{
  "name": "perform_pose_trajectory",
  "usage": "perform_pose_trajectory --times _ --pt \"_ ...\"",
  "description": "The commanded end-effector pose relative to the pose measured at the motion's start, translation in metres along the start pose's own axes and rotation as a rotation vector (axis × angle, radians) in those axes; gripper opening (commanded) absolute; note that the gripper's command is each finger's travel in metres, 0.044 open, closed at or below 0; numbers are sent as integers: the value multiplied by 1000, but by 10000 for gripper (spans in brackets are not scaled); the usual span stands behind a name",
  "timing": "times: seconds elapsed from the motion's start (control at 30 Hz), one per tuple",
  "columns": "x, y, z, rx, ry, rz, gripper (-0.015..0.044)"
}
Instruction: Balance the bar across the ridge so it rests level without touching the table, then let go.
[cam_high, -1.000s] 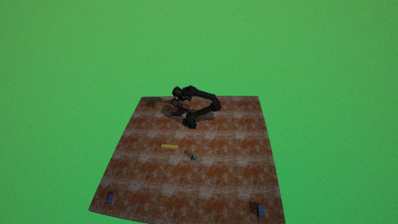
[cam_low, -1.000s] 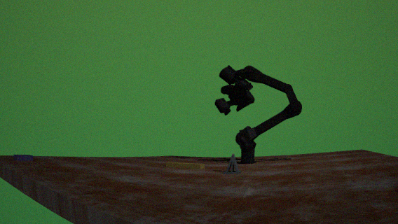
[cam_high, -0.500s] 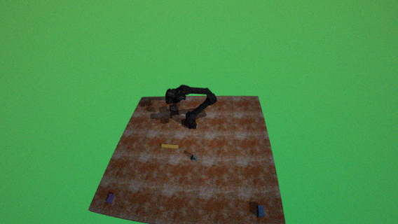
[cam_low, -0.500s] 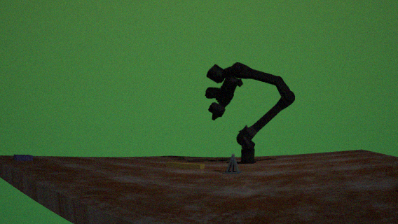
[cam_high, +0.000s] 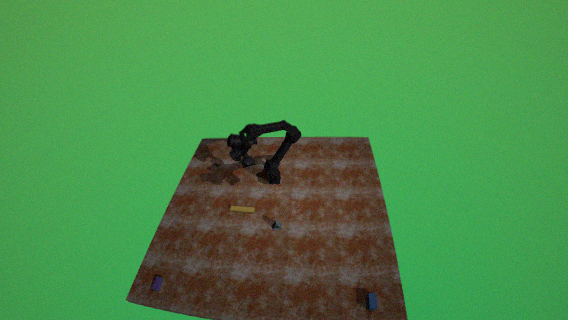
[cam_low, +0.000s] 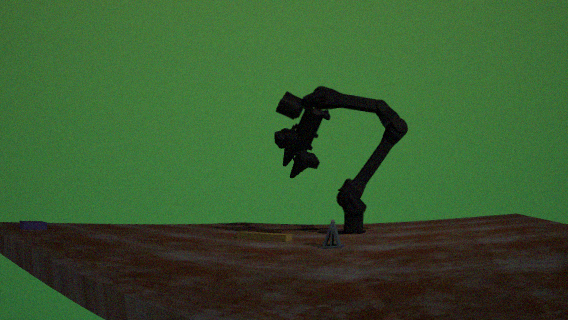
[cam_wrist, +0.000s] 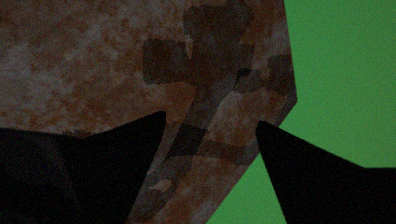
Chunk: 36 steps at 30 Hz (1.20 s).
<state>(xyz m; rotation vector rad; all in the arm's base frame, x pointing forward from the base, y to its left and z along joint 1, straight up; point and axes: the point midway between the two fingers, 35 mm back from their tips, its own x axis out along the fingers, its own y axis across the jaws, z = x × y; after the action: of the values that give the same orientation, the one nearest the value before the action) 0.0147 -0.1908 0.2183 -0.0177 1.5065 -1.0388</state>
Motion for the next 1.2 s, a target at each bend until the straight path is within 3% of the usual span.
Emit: perform_pose_trajectory --times 0.0,1.17 --pt "1 10 18 -148 -35 54 315" --pt "-4 155 126 -1607 -424 412 315"
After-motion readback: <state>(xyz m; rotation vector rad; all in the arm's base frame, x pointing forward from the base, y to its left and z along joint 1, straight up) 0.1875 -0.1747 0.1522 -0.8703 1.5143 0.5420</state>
